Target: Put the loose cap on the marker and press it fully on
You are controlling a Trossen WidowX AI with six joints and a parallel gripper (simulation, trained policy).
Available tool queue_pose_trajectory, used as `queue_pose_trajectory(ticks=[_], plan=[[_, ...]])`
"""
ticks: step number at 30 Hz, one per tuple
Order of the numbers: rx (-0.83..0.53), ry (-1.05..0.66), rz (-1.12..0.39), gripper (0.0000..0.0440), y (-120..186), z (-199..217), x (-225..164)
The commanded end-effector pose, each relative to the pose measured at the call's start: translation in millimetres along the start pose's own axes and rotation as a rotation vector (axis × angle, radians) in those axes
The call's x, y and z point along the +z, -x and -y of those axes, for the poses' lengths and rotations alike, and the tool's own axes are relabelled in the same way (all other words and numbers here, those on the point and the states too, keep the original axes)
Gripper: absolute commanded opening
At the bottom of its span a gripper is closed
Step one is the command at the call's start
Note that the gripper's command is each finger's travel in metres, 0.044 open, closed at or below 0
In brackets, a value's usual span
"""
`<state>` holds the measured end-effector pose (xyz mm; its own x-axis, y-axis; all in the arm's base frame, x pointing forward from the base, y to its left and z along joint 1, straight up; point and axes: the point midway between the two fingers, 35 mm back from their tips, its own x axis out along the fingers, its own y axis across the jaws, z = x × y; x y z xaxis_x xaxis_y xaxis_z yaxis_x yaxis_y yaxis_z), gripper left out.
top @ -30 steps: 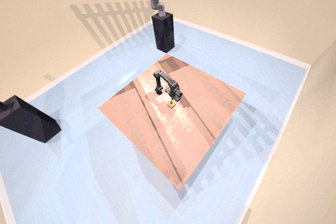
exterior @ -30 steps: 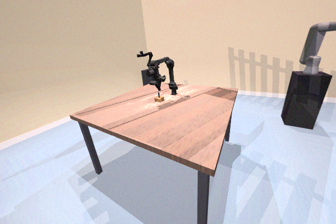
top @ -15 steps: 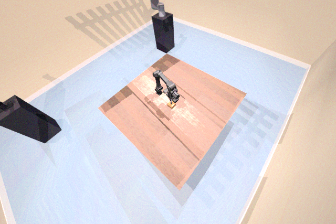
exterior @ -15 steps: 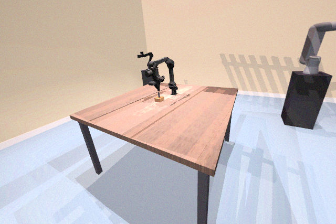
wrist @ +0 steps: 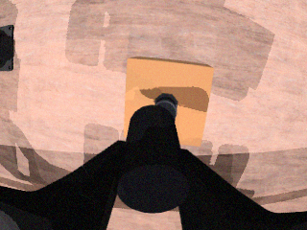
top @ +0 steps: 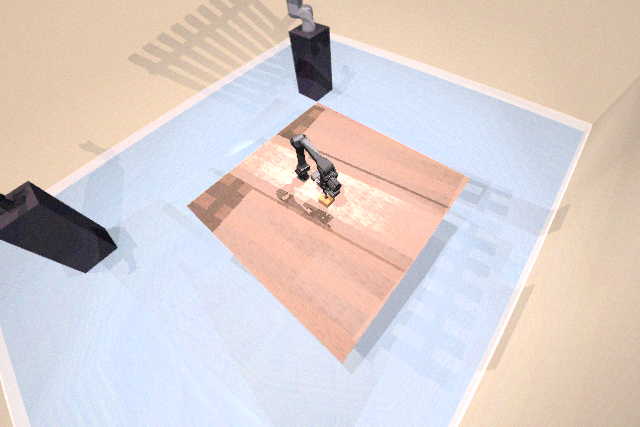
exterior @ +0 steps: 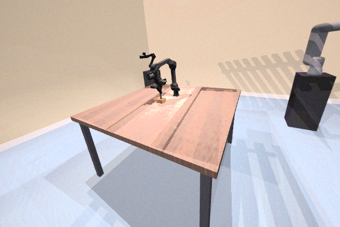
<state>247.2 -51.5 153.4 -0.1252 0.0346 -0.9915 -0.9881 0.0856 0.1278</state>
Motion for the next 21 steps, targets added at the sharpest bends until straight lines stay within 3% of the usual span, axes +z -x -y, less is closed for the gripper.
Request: queue_pose_trajectory(ticks=[1, 21], plan=[[0.018, 0.021, 0.014, 0.0012, -14, 1, 1], [0.032, 0.048, 0.024, 0.0004, -30, 2, 1]])
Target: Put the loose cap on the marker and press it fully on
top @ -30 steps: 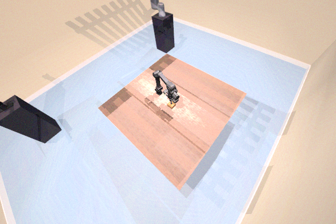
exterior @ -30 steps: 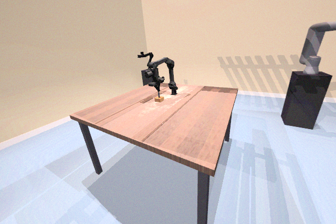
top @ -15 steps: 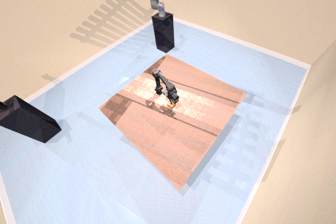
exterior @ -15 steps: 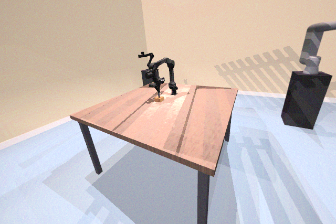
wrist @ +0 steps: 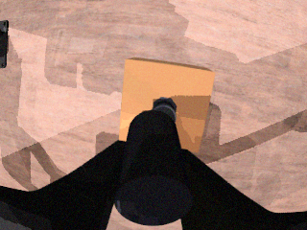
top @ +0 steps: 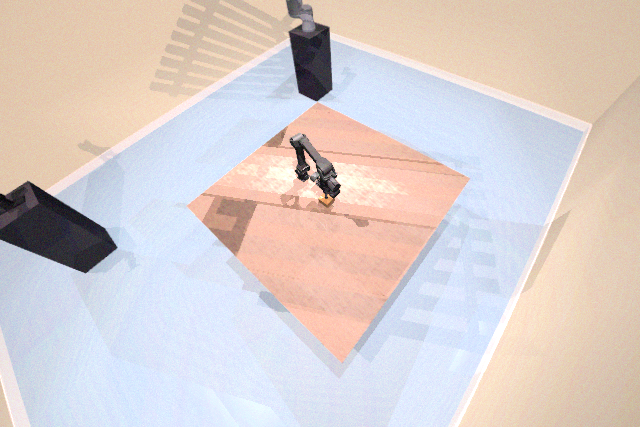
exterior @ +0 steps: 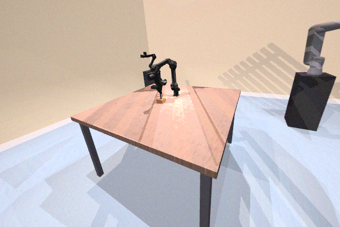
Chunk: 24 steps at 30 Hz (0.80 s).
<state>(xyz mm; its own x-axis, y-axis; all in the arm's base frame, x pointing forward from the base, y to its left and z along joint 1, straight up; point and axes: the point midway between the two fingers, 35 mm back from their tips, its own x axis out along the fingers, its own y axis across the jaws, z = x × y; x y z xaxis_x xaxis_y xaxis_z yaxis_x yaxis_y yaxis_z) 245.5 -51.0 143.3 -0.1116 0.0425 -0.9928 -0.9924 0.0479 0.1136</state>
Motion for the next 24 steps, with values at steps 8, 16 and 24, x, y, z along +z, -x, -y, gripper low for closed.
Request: queue_pose_trajectory(ticks=[8, 16, 24], plan=[[0.046, 0.017, 0.017, 0.0002, -22.9, 2.3, 0.4], [0.046, 0.026, 0.019, 0.0001, -25.8, 2.5, 0.5], [0.045, 0.036, 0.020, 0.0000, -29.0, 2.7, 0.6]])
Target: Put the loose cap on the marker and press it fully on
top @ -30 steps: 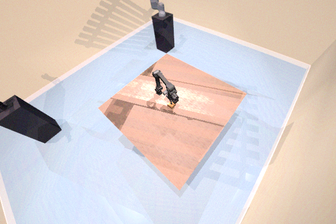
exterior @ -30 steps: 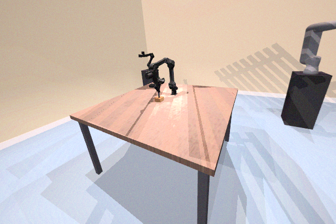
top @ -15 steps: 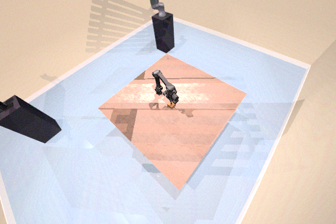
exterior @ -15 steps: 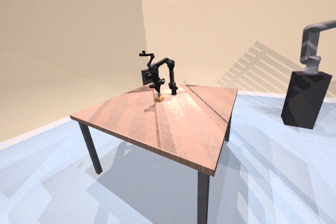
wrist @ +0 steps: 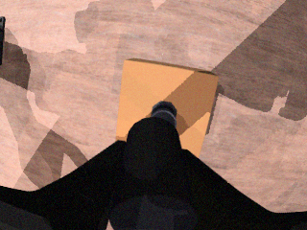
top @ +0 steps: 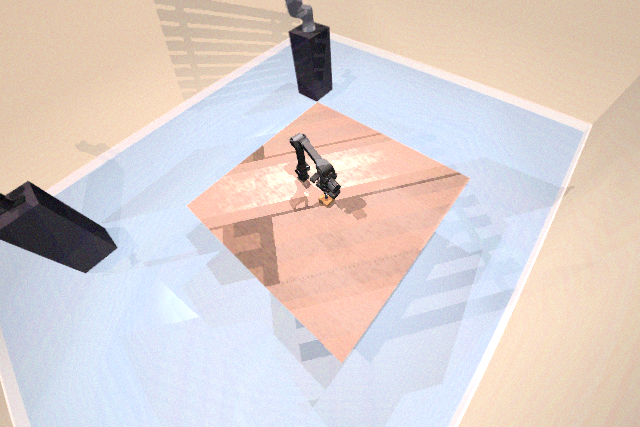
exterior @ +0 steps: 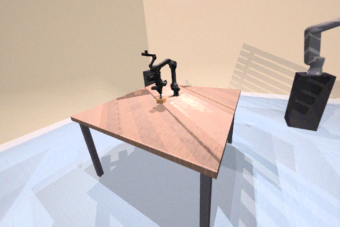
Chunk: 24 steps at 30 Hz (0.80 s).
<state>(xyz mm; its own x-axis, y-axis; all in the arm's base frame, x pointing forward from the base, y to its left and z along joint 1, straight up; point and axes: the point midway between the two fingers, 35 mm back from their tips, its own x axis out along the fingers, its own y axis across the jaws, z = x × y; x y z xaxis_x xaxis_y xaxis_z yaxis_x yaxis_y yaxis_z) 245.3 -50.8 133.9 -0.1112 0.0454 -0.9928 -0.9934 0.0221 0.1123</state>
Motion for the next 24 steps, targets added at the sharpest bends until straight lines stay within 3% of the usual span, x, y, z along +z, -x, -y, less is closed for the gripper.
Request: queue_pose_trajectory(ticks=[1, 24], plan=[[0.045, 0.012, 0.018, 0.0000, -20, 2, 1], [0.028, 0.077, 0.016, 0.0004, -42, 3, 1]])
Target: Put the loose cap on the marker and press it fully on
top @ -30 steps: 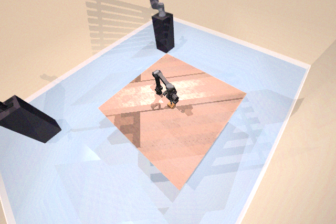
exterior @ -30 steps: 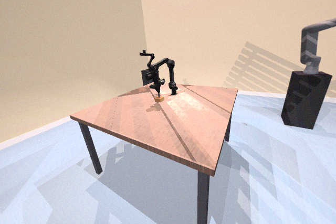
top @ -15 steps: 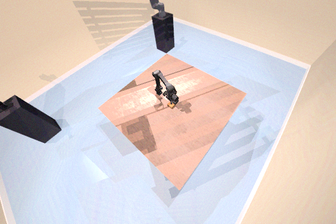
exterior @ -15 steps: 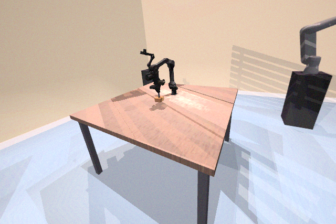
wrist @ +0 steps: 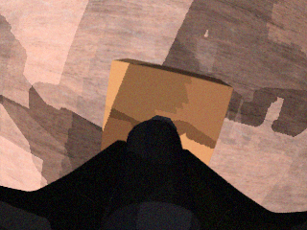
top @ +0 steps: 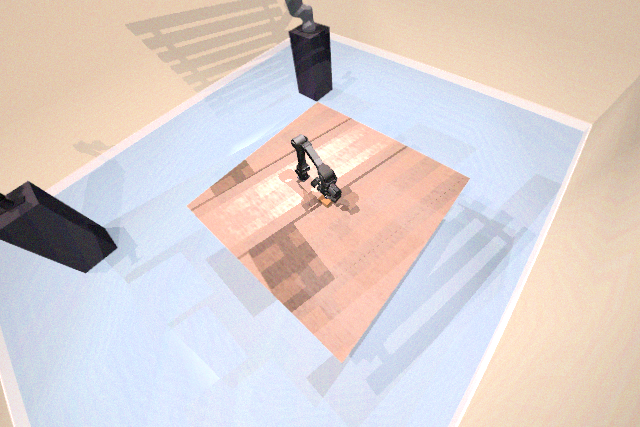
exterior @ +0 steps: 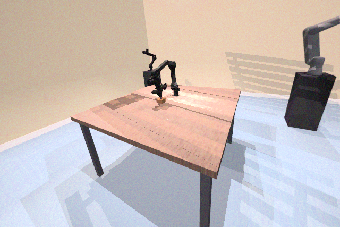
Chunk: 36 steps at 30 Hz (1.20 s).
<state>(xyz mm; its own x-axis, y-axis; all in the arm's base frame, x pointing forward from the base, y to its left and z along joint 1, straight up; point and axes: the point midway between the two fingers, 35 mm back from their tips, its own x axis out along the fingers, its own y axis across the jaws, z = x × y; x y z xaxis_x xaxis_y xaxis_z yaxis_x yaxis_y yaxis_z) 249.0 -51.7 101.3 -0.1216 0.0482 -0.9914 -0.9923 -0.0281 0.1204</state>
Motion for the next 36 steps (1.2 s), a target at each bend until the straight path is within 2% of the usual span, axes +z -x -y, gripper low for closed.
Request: queue_pose_trajectory(ticks=[1, 15, 17, 18, 36], plan=[[0.014, 0.034, 0.011, 0.0005, -11, -4, 4], [-0.016, 0.102, -0.017, 0.0026, -24, -3, 2], [-0.009, 0.105, -0.017, 0.0078, -26, -5, 2], [-0.002, 0.108, -0.012, 0.0084, -28, -7, 3], [-0.038, 0.183, -0.050, 0.0124, -27, -6, -5]])
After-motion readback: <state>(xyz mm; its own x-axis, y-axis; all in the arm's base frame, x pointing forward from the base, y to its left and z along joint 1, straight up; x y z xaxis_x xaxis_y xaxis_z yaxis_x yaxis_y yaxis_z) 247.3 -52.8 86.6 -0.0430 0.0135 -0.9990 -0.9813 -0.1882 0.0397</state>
